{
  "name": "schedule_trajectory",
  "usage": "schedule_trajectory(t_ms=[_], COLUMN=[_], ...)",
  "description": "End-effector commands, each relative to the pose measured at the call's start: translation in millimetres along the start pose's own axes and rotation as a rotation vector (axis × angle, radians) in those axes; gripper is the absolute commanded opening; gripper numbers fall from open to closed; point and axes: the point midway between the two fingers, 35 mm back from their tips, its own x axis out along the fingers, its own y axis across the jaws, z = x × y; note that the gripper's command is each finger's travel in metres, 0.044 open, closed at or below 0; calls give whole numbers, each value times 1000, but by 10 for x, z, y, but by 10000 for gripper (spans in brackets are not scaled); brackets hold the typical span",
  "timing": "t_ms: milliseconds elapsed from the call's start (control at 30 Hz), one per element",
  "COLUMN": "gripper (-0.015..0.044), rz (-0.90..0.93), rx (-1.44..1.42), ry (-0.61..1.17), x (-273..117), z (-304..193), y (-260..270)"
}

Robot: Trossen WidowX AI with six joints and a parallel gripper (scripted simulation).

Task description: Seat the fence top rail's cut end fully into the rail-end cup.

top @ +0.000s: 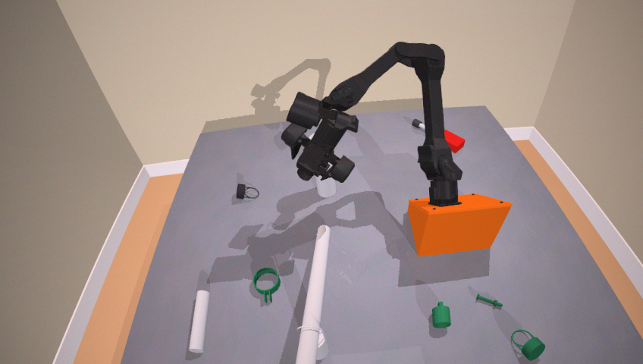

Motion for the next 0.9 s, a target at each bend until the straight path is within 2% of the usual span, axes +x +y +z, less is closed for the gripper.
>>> schedule_trajectory(t_ms=[0, 867], gripper=[440, 440], rz=[8, 1], rx=[-10, -11], ry=[-2, 2], x=[72, 495], z=[22, -2], y=[27, 24])
